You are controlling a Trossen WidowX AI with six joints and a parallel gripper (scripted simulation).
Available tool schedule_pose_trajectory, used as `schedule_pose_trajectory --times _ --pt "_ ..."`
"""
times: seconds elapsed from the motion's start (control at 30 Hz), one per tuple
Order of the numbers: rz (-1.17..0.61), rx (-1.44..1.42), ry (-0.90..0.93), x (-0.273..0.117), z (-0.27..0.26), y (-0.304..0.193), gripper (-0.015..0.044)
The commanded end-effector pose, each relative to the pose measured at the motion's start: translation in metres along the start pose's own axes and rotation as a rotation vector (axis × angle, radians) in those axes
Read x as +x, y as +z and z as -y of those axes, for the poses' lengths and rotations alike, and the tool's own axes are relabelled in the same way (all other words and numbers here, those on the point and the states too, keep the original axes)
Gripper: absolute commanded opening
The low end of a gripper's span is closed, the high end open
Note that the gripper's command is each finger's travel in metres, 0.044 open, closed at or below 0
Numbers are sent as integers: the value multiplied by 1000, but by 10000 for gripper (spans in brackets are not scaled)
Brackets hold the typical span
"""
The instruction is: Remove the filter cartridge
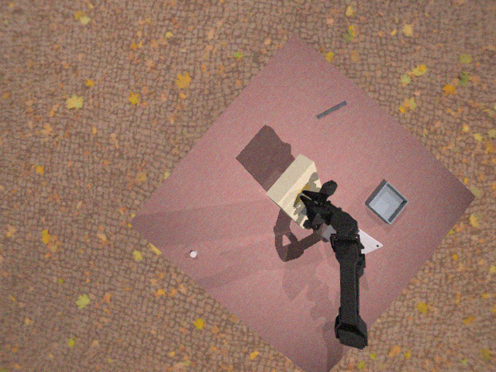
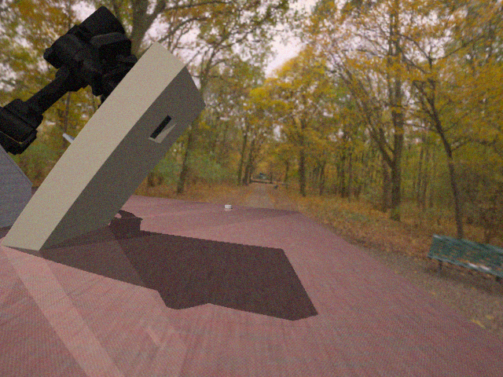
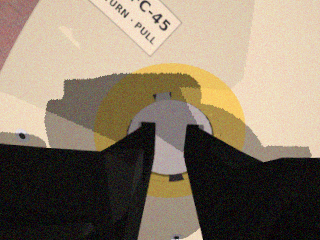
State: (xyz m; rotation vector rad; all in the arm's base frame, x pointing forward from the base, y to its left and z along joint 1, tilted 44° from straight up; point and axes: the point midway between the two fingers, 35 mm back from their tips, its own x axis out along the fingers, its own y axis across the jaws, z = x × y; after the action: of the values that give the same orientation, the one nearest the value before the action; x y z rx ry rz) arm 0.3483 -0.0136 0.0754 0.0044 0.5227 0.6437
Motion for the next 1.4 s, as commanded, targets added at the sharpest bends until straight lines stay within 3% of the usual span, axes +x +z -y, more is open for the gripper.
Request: schedule_pose_trajectory --times 0.0,1.37 --pt "-10 145 -6 6 1 0 0" --pt "-5 1509 -12 4 1 0 0"
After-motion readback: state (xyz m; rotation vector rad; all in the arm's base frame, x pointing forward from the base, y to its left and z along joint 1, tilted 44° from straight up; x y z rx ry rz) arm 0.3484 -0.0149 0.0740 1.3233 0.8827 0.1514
